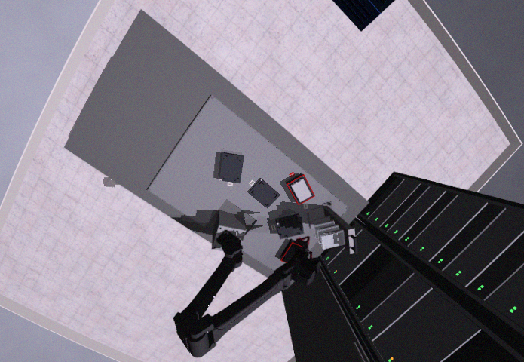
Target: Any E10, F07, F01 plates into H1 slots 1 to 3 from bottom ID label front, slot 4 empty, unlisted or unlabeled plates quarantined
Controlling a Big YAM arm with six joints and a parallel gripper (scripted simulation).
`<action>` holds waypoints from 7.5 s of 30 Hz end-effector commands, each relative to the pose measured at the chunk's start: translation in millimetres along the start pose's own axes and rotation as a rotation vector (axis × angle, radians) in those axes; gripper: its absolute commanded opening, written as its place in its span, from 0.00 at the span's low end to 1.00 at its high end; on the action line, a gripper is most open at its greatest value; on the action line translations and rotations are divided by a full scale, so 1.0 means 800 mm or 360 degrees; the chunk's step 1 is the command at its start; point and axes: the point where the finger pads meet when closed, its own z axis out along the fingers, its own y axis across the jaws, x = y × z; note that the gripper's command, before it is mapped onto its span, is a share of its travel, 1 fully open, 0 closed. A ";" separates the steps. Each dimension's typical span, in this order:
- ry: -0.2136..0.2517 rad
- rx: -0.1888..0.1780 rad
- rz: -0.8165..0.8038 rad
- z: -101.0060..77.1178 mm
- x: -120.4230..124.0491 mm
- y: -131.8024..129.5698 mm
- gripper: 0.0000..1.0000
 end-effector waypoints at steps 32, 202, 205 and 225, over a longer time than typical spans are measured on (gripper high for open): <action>-0.0175 0.0031 -0.0011 -0.010 -0.071 -0.011 1.00; -0.0163 0.0029 -0.0012 0.043 -0.020 -0.011 1.00; -0.0163 0.0029 -0.0012 0.043 -0.020 -0.011 1.00; -0.0163 0.0029 -0.0012 0.043 -0.020 -0.011 1.00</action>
